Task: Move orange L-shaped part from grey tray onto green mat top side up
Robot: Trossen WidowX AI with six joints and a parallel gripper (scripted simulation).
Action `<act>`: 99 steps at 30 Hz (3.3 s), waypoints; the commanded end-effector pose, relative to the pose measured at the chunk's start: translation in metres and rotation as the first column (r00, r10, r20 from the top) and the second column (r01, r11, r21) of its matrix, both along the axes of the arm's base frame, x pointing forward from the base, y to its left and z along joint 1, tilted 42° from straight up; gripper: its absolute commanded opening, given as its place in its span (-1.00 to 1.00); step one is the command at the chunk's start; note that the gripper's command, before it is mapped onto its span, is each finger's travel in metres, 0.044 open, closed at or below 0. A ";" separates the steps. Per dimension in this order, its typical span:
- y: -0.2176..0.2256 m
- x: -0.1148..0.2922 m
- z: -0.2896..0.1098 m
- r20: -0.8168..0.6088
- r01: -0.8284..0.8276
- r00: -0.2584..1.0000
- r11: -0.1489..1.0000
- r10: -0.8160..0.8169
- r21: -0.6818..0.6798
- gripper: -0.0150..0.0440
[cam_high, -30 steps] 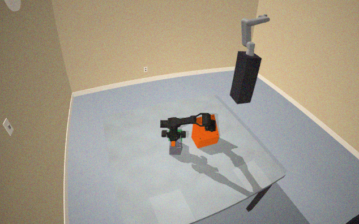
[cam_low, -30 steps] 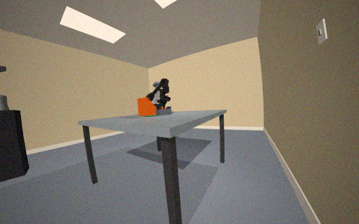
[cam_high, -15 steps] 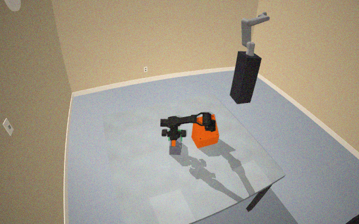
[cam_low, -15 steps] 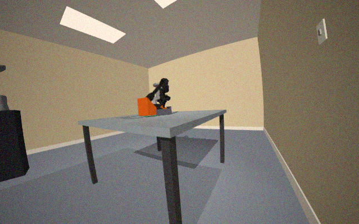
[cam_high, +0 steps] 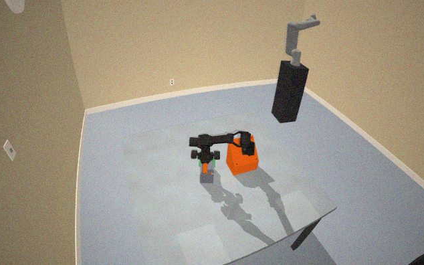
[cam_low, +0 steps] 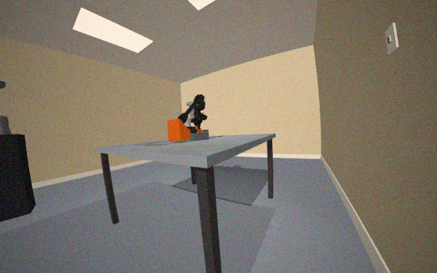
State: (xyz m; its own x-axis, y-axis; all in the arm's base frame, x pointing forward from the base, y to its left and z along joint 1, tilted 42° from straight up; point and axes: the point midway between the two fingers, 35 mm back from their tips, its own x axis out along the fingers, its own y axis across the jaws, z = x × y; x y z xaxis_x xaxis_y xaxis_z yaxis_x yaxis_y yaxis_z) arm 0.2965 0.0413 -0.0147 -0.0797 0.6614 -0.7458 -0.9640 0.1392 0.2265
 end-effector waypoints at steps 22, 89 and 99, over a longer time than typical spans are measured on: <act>-0.028 0.006 0.033 0.012 0.004 1.000 1.000 -0.004 0.005 -0.49; -0.147 -0.051 -0.072 0.012 0.004 1.000 1.000 -0.004 -0.004 -0.49; -0.136 -0.052 -0.084 0.012 0.004 1.000 1.000 -0.004 -0.003 -0.49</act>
